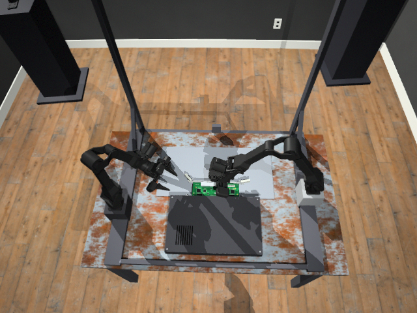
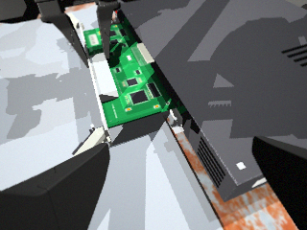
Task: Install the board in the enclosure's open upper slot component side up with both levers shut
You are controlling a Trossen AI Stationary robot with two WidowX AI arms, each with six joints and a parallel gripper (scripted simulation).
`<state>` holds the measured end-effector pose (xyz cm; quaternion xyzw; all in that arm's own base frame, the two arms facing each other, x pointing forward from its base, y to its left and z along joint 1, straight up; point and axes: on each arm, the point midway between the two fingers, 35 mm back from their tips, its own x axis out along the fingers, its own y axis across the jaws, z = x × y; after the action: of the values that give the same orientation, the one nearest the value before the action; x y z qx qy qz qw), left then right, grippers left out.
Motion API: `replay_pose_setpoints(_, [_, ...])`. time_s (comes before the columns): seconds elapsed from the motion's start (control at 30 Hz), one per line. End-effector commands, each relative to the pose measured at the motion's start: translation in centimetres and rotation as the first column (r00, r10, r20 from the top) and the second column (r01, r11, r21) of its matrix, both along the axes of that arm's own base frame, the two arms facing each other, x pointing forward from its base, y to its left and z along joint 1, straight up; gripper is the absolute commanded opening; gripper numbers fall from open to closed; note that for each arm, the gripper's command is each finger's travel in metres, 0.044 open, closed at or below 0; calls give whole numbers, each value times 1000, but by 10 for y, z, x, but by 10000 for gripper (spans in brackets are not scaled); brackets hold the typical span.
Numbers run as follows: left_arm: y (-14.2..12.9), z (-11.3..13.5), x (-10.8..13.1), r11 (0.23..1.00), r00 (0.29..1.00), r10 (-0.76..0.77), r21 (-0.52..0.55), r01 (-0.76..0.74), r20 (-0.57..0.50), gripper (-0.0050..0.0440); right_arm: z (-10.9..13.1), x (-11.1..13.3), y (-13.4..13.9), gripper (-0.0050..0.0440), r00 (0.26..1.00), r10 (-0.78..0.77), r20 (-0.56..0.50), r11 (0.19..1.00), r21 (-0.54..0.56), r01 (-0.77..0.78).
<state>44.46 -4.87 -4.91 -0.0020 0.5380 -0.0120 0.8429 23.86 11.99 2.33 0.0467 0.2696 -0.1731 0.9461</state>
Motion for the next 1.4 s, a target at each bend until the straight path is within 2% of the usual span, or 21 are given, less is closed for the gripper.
replay_pose_setpoints(0.0, [12,17,8,1000,999,17,15,-18,45,82,4,2,3,400,1000,1,14,1000,17,-1])
replay_pose_setpoints(0.13, [-1,14,8,1000,999,20,14,-21,41,82,4,2,3,400,1000,1,14,1000,17,-1])
replay_pose_setpoints(0.47, [0,14,8,1000,999,22,13,-22,40,82,4,2,3,400,1000,1,14,1000,17,-1])
replay_pose_setpoints(0.7, [12,18,7,1000,999,17,14,-18,48,82,4,2,3,400,1000,1,14,1000,17,-1])
replay_pose_setpoints(0.9, [12,15,6,1000,999,17,15,-18,41,82,4,2,3,400,1000,1,14,1000,17,-1])
replay_pose_setpoints(1.03, [3,13,13,999,999,27,35,-29,37,82,4,2,3,400,1000,1,14,1000,17,-1])
replay_pose_setpoints(1.37, [3,19,15,999,998,31,42,-33,51,82,4,2,3,400,1000,1,14,1000,17,-1])
